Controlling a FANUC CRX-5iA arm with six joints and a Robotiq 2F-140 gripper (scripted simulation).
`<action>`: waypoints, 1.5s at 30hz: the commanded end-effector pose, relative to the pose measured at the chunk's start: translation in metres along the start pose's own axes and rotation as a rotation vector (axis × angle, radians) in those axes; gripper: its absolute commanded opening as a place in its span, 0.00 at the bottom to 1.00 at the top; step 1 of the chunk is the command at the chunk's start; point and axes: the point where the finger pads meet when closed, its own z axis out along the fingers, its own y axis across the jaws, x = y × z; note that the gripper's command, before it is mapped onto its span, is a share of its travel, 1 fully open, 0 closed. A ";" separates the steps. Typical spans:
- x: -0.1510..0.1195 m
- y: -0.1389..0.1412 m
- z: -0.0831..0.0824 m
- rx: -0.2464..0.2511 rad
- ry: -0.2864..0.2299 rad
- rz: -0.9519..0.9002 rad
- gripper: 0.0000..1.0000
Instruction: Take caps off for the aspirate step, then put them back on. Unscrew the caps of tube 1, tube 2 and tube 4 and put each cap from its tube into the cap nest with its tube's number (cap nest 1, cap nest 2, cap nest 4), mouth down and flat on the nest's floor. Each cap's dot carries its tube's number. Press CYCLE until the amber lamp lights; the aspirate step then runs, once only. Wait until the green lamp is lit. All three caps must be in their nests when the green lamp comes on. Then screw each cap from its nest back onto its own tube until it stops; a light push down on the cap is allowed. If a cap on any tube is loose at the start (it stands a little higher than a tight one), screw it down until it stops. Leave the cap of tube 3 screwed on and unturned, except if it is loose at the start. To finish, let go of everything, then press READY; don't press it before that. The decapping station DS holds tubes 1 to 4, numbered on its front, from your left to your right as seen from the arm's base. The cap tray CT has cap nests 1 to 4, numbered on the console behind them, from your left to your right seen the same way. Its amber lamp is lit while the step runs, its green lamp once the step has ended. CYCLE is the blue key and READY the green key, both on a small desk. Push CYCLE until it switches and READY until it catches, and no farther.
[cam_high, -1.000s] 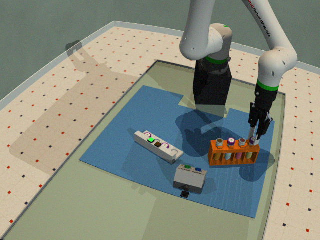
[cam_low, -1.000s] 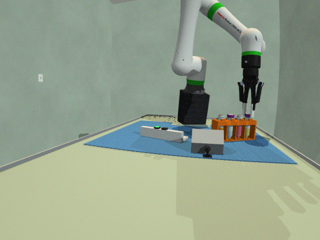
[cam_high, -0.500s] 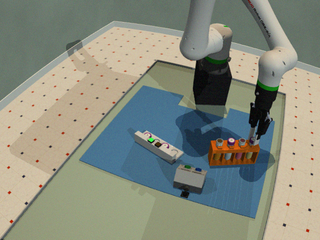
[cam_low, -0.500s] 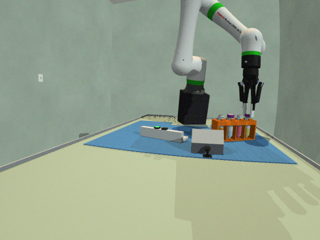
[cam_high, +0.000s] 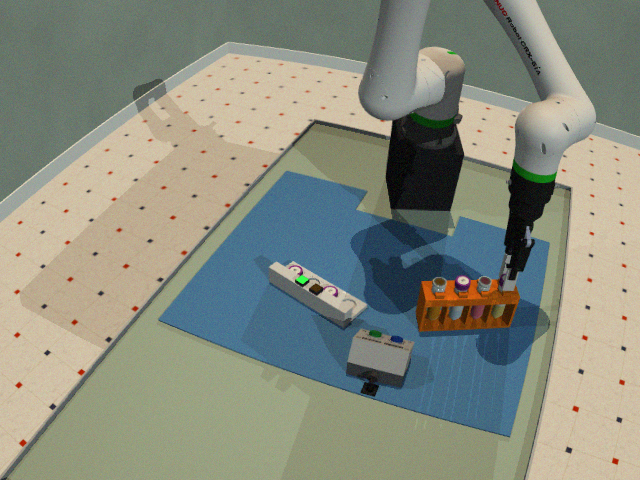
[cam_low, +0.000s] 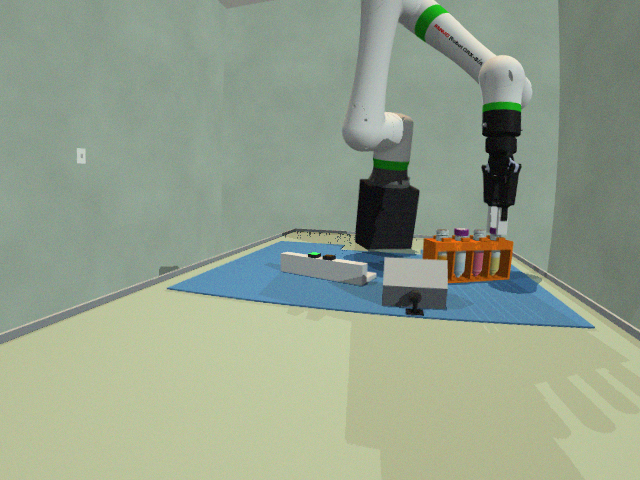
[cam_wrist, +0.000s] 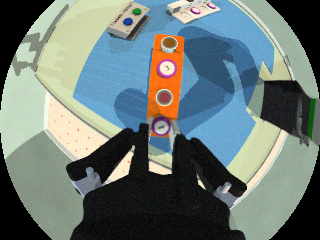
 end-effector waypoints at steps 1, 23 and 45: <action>0.000 0.000 0.001 0.010 0.013 0.111 0.00; 0.000 0.000 0.001 0.012 0.012 0.330 0.35; 0.000 0.000 0.000 0.007 0.015 -0.350 0.35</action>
